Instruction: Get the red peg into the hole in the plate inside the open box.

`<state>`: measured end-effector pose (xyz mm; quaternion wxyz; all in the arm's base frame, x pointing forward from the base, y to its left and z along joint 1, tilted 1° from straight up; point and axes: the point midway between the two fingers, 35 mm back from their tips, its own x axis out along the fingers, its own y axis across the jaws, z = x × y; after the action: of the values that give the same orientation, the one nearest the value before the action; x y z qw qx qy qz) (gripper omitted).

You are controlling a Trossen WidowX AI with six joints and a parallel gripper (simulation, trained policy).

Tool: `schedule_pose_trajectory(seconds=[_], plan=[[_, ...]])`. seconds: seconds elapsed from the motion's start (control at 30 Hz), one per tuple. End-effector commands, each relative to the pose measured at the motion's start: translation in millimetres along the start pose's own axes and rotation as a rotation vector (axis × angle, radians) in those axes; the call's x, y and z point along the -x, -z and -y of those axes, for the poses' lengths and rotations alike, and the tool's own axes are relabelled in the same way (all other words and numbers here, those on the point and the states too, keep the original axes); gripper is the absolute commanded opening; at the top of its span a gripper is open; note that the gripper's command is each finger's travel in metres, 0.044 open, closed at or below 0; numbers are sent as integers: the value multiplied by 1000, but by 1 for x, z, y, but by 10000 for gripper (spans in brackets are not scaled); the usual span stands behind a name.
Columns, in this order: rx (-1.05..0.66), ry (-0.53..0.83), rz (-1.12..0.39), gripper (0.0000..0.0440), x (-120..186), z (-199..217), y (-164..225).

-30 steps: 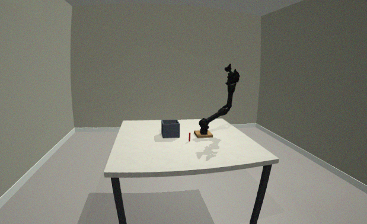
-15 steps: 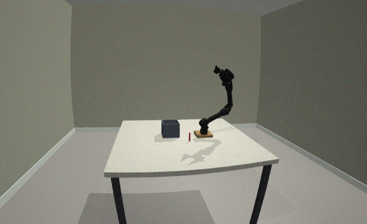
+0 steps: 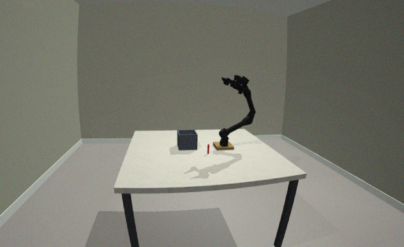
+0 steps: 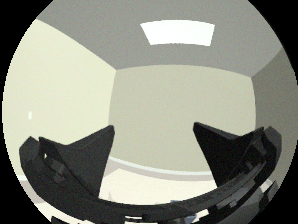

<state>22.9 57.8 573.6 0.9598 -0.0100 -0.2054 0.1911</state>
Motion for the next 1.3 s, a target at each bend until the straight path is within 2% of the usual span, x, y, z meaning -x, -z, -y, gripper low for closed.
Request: schedule_pose_trajectory(seconds=[0.0,0.27,0.53,1.27], plan=[[-49,48,-89,434,-15,11,25],[-161,150,-277,440,-37,35,79],[-288,253,-455,440,-46,56,133],[-744,503,-865,440,-32,82,256]])
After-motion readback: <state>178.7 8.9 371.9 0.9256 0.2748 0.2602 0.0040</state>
